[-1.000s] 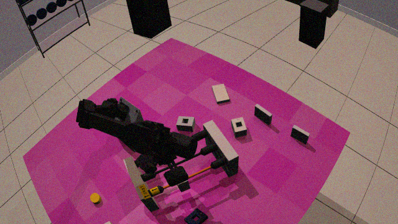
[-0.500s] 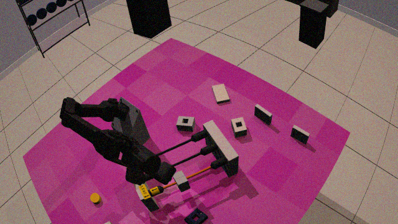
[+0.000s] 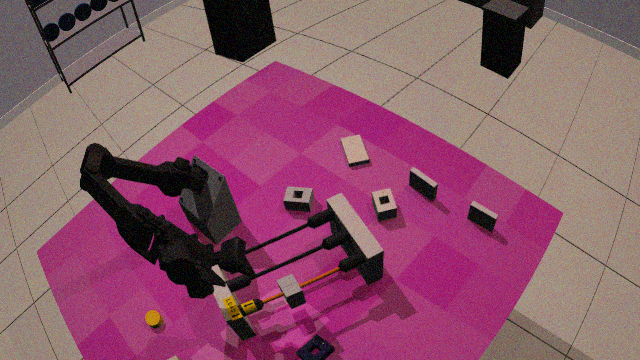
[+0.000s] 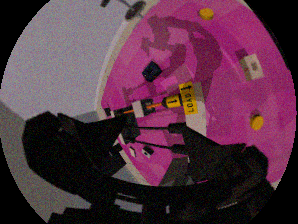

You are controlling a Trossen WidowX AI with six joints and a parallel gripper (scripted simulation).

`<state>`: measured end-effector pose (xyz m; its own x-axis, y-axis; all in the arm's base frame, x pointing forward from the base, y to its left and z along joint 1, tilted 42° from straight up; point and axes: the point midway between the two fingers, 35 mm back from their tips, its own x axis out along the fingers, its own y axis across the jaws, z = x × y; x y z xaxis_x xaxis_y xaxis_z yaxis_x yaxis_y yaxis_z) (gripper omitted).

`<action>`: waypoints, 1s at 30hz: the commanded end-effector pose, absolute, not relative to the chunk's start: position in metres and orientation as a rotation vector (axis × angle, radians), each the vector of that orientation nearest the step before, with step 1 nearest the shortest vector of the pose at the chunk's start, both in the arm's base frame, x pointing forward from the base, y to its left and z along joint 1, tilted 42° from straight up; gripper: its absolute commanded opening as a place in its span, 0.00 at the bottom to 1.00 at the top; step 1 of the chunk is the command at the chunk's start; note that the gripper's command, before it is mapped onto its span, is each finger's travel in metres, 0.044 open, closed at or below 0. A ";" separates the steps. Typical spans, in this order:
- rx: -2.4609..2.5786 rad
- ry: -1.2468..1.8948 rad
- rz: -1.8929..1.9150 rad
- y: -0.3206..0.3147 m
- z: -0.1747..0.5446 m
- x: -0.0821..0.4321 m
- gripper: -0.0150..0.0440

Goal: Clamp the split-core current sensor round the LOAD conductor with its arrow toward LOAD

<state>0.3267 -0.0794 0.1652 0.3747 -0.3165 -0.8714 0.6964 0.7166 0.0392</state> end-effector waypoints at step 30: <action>-0.641 0.716 0.028 -0.089 0.179 0.268 1.00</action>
<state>0.2674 -0.0891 0.1774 0.7623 -0.1858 -0.6200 -0.2425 0.8061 -0.5398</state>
